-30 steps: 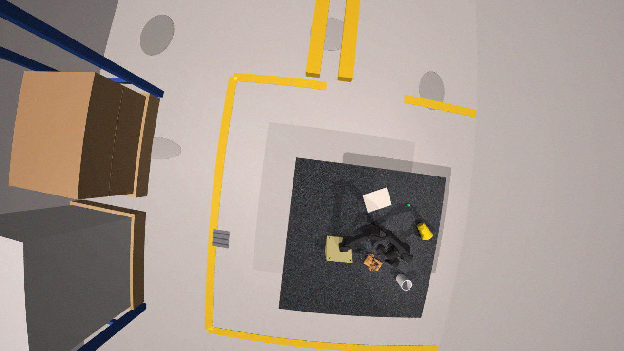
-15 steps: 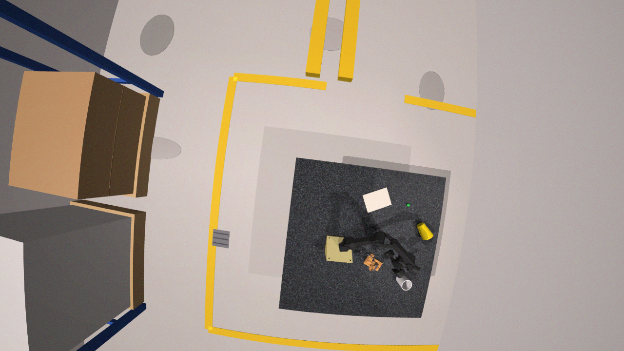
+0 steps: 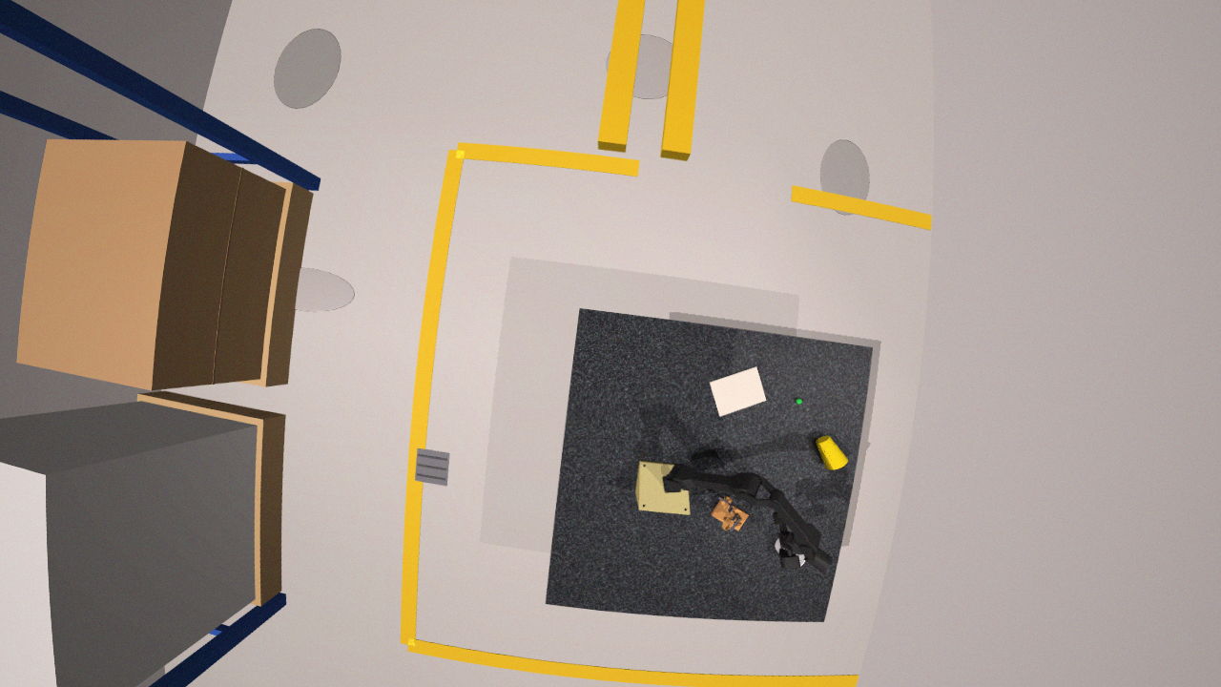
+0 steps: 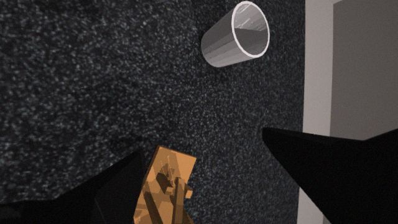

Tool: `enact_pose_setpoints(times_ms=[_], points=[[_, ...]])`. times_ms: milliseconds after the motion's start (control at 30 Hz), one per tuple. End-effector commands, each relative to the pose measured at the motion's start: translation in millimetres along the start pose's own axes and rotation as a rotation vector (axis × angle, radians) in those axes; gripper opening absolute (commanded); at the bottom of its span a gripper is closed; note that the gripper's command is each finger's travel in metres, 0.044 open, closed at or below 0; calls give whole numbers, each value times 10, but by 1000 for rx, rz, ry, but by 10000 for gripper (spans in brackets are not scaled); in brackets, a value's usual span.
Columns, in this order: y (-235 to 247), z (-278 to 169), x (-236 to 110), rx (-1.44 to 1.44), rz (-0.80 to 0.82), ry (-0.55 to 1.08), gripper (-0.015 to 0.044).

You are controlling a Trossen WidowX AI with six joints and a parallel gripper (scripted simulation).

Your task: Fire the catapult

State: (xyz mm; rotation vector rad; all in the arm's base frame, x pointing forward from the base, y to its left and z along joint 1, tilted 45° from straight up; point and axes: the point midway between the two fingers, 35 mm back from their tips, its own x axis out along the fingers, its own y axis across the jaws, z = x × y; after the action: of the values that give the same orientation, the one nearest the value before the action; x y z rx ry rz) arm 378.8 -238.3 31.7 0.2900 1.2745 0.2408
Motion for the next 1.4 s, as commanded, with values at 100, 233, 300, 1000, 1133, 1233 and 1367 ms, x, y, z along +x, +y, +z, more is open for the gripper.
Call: enact_pose_setpoints(times_ms=[100,233,300,1000,1133,1233,1367], points=[[-473,208,-71,192,39,-160,440],[-721,274,-104,287,76,-240,440],[-846,296,-124,333,96,-279,440],[-1455,348,-212,535,195,-470,440],[-1442,356,-217,551,202,-467,440],[-1397,381,-232,605,222,-459,440],[-1394,383,-234,610,223,-458,440]])
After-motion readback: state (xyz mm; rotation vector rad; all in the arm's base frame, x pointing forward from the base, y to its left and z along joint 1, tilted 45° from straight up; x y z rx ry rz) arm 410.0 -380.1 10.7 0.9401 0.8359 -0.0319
